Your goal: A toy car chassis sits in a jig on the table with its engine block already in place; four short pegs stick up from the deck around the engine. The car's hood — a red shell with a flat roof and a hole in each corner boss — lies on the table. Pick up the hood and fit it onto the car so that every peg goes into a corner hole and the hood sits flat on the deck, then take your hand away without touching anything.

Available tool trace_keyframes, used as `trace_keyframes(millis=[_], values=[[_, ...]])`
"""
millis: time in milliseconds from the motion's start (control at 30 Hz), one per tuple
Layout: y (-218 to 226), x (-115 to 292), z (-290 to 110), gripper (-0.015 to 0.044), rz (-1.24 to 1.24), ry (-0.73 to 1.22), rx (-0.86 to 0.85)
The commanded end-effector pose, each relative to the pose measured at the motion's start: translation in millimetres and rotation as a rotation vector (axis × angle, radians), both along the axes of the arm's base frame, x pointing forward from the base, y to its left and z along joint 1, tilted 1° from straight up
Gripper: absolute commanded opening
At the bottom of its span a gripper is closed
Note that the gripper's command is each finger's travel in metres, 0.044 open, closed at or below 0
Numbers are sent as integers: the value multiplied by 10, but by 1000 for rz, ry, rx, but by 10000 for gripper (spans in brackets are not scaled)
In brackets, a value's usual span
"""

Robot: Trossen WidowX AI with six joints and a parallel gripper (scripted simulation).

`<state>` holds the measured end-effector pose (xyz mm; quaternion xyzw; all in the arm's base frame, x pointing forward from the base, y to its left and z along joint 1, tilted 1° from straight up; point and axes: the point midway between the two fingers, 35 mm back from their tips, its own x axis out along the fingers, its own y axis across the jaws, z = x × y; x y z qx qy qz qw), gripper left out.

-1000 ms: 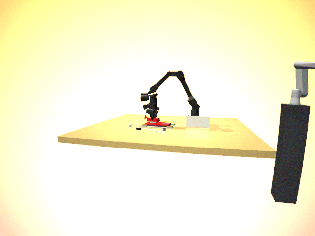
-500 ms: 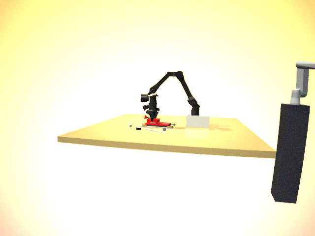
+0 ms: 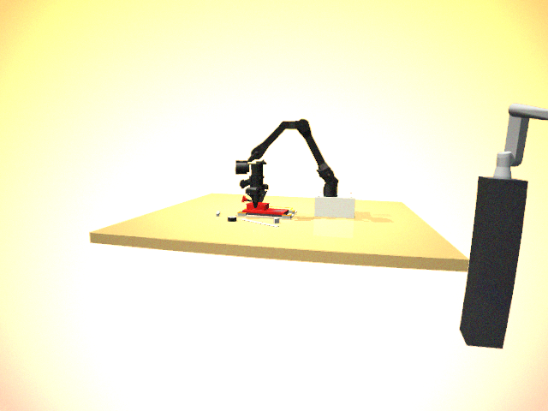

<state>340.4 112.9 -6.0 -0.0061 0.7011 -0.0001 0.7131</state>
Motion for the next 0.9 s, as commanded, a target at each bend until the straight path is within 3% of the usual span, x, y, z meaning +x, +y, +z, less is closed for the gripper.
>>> trace_keyframes(millis=[0, 533, 667, 867], values=[[0, 0, 0, 26, 0, 0, 0], [0, 0, 0, 440, 0, 0, 0], [0, 4, 121, 440, 0, -5, 5], [-20, -35, 697, 440, 1, -27, 27]])
